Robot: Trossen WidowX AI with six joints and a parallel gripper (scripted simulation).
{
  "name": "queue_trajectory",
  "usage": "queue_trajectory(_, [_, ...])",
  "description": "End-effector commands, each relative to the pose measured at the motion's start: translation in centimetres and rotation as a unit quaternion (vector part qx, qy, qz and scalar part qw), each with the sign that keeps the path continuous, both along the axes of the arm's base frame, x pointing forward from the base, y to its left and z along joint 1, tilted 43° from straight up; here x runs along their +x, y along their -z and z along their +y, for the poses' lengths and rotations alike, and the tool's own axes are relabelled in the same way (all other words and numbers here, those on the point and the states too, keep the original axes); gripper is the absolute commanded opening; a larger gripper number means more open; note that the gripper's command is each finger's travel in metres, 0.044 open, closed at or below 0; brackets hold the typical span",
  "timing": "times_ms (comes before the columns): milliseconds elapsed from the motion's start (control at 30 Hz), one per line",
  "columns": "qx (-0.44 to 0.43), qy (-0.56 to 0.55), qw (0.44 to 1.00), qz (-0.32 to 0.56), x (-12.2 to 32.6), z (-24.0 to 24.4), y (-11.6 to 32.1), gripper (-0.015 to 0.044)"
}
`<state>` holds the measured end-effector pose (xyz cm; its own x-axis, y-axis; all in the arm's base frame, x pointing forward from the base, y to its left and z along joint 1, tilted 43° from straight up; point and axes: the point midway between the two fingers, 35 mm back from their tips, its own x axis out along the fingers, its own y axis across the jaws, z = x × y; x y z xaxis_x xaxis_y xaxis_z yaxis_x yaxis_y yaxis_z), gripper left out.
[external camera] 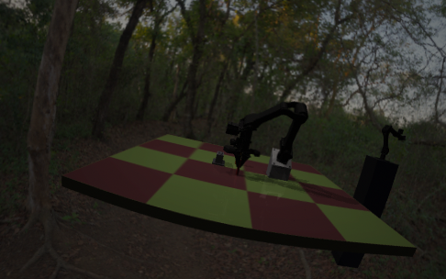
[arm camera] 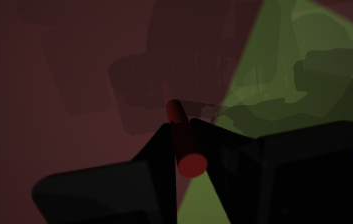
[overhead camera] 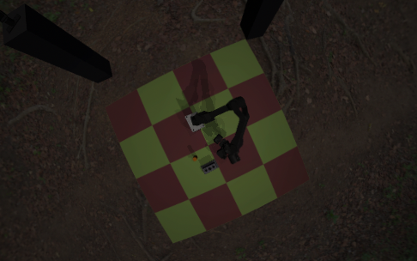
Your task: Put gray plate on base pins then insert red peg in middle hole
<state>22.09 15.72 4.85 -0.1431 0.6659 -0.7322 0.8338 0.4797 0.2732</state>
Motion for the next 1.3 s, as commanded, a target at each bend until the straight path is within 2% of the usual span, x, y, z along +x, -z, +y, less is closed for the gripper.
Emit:
queue_trajectory(0, [0.001, 0.0, 1.0, -0.002, 0.3, -0.3, -0.4, 0.0])
queue_trajectory(767, [-0.003, 0.0, 1.0, -0.003, 2.0, -5.1, -5.3, 0.0])
queue_trajectory(1267, [-0.004, 0.003, 1.0, -0.003, 5.1, -6.3, -3.4, 0.0])
